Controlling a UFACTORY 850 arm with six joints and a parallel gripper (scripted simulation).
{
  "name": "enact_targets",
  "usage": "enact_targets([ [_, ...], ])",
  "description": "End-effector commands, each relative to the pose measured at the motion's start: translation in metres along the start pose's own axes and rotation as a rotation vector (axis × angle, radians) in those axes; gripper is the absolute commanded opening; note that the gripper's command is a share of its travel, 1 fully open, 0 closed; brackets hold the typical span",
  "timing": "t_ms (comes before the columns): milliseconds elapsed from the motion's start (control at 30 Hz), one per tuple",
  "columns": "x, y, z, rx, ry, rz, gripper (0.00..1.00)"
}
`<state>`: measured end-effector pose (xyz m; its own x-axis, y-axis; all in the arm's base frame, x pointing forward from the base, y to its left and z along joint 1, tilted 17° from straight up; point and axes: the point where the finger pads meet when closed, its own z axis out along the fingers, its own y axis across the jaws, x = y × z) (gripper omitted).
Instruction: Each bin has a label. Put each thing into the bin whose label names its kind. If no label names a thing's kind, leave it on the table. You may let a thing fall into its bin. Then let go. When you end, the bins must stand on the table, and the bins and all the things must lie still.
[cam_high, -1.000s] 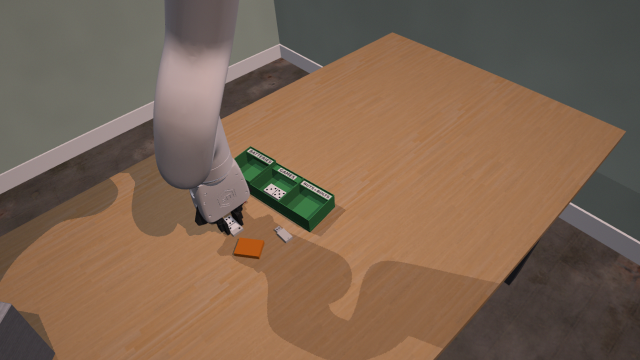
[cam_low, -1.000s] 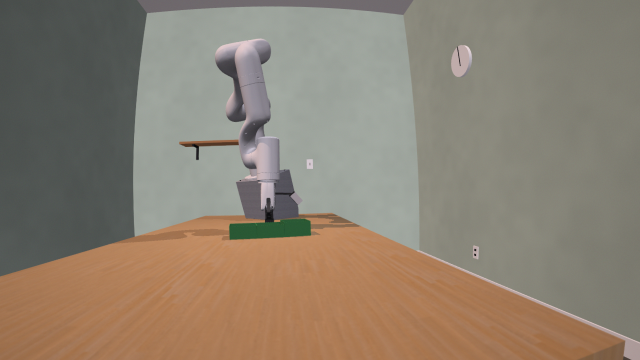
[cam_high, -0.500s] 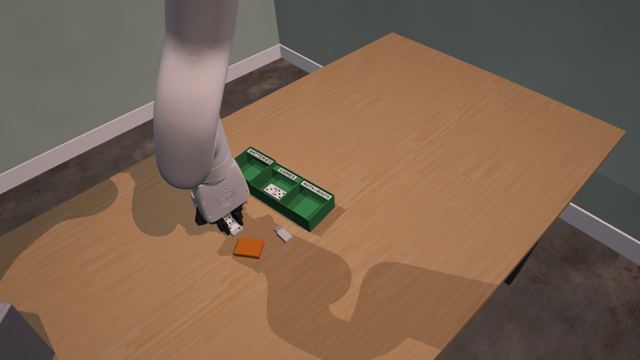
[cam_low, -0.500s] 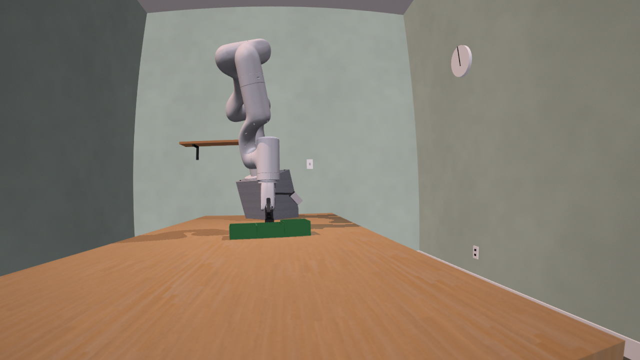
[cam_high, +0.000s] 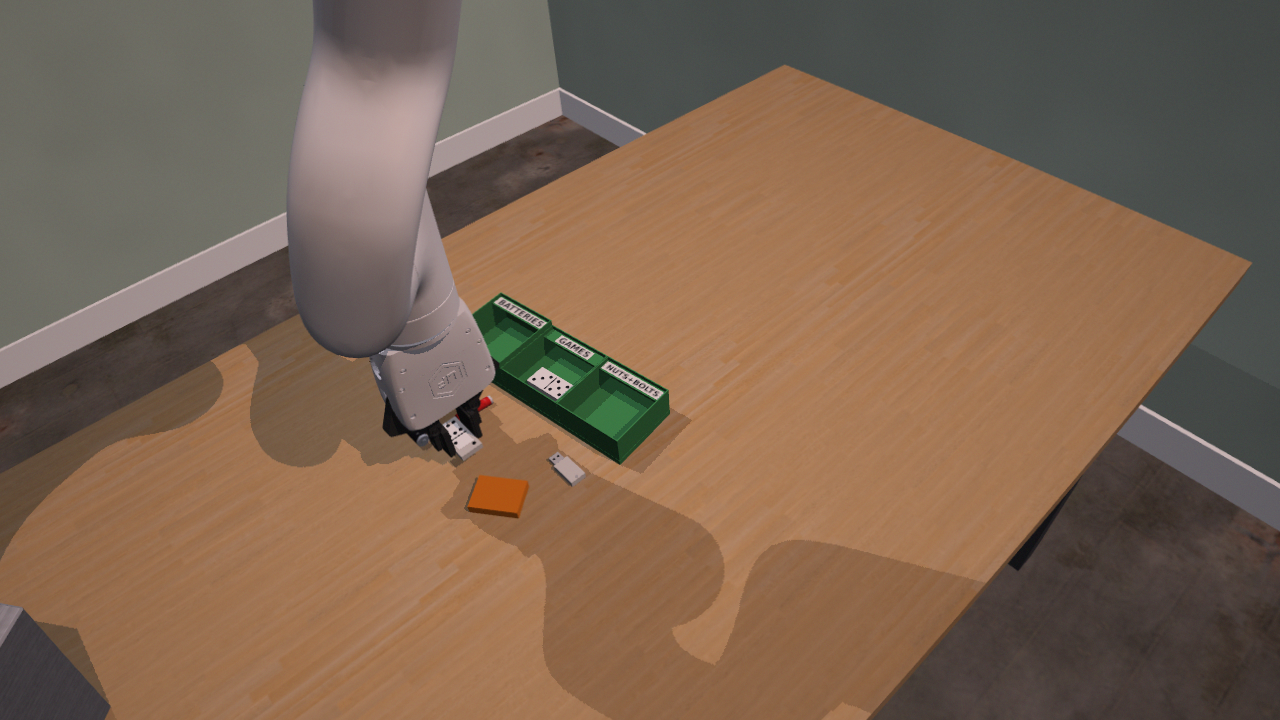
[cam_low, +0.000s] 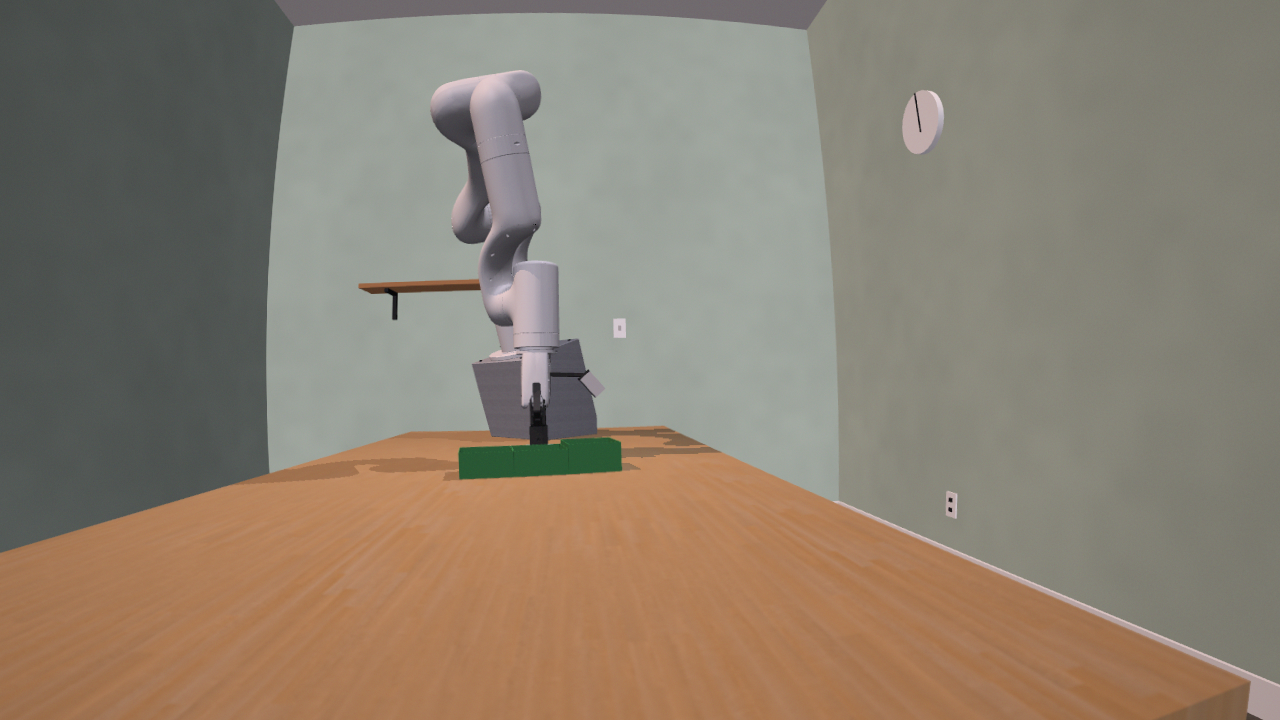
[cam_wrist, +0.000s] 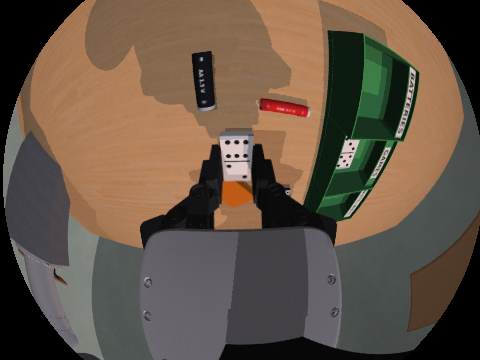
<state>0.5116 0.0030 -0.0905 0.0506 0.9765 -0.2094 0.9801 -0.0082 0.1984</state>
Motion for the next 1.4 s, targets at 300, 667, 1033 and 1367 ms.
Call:
enact_targets([
  [300,0.000,0.001,-0.038,0.000,-0.001,0.000,0.00],
  [667,0.000,0.001,-0.038,0.000,-0.001,0.000,0.00],
  [1033,0.000,0.012,-0.044,0.000,0.000,0.000,0.00],
  [1367,0.001,0.061,-0.044,0.000,-0.001,-0.141,0.00],
])
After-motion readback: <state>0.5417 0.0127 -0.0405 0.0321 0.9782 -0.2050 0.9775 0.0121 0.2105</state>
